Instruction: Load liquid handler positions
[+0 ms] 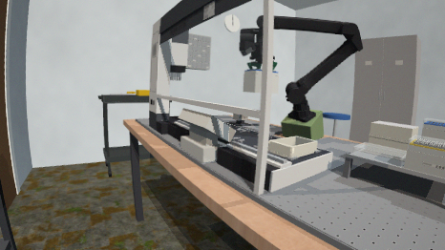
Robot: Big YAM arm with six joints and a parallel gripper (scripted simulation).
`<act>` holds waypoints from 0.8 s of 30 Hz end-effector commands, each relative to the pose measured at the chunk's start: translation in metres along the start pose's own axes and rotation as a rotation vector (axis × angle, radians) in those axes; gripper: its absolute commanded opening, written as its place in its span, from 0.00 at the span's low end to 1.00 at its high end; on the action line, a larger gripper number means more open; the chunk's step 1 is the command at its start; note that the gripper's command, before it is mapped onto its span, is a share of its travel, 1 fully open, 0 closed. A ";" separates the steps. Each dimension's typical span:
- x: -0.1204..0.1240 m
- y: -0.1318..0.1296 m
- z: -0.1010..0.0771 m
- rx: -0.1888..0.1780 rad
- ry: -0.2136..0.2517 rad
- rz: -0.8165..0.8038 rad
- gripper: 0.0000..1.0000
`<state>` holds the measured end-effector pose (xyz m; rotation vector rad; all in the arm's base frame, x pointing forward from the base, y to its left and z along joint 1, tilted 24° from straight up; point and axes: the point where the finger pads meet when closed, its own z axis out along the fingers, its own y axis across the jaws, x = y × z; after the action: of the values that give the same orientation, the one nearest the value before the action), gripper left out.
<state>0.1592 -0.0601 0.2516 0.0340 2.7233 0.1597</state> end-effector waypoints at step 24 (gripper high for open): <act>-0.028 -0.121 -0.020 0.057 -0.029 -0.124 0.00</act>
<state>0.1702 -0.1685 0.2410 -0.0460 2.7300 0.1480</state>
